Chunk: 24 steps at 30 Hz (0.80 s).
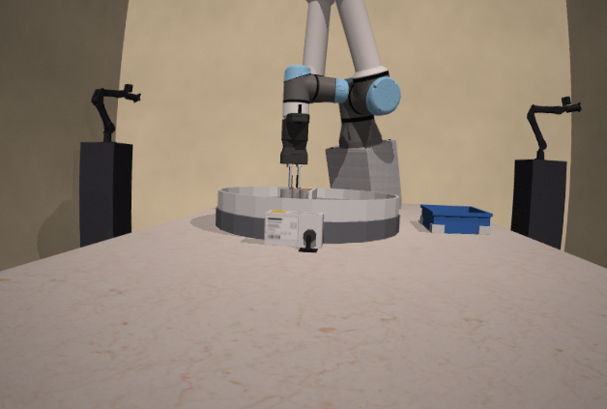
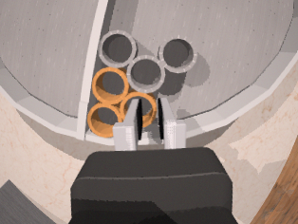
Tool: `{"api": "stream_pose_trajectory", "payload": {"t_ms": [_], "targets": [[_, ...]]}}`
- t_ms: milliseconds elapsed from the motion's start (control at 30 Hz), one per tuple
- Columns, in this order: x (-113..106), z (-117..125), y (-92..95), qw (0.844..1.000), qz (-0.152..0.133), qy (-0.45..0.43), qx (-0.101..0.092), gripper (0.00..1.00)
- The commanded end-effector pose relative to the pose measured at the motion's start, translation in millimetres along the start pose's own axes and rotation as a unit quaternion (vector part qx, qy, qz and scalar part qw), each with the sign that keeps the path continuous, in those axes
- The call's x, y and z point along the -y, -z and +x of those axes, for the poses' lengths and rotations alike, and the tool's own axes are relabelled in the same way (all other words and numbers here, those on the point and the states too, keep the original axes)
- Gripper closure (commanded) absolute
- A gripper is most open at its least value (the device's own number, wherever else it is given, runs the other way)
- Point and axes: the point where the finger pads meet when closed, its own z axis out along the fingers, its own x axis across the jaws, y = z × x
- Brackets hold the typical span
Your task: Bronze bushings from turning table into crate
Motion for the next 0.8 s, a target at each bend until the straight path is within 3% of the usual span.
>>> {"api": "stream_pose_trajectory", "payload": {"t_ms": [0, 767], "targets": [[0.2, 0.3, -2.0, 1.0, 0.0, 0.0, -0.001, 0.6], [0.2, 0.4, -8.9, 1.0, 0.0, 0.0, -0.001, 0.6]]}}
